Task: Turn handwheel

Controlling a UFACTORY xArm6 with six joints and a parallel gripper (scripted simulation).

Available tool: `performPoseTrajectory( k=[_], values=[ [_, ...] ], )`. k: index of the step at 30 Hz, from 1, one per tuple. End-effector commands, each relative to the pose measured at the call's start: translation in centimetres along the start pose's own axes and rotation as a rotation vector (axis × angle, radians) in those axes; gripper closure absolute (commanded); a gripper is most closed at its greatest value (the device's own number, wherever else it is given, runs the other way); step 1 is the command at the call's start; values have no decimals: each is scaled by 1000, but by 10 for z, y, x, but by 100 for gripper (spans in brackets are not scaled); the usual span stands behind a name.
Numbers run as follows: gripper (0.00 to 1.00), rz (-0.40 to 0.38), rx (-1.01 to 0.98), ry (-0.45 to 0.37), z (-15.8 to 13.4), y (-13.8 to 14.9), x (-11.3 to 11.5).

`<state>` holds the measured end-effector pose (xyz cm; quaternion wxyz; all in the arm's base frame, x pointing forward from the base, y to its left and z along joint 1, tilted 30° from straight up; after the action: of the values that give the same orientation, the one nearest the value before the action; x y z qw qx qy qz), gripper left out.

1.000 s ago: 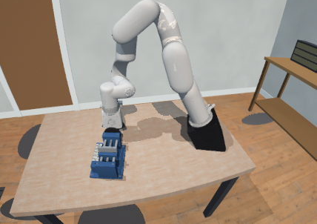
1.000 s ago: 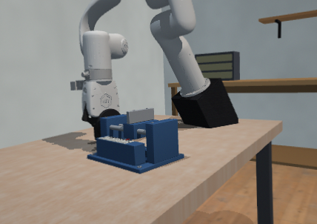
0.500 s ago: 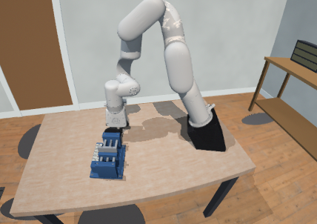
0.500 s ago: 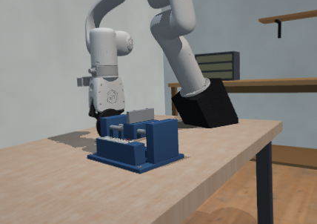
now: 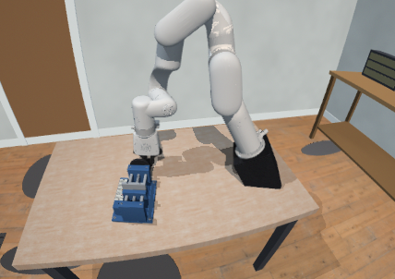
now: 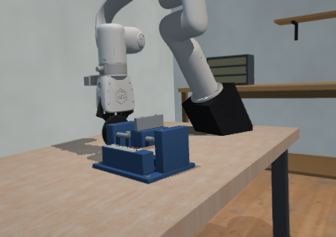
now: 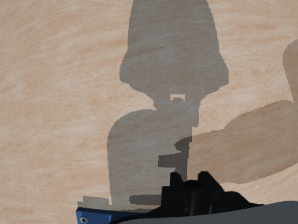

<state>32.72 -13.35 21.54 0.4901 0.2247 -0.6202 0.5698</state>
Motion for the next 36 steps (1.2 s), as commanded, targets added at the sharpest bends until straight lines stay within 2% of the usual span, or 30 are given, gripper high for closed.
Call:
performPoseTrajectory(
  k=[1,12,21,36],
  values=[
    [94,0,0,-1,0,0,6],
    [94,0,0,-1,0,-5,22],
    [94,0,0,-1,2,-26,35],
    [94,0,0,-1,4,-55,23]
  ],
)
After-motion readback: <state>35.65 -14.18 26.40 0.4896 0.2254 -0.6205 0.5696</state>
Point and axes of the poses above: the point where the finger pads meet when closed, its own x axis back along the fingers, its own y axis across the jaws, z = x × y, the point moved 9 cm from there along x, back along the fingers, and after that the axes turned 4 degrees about x, right-handed, at the moved point
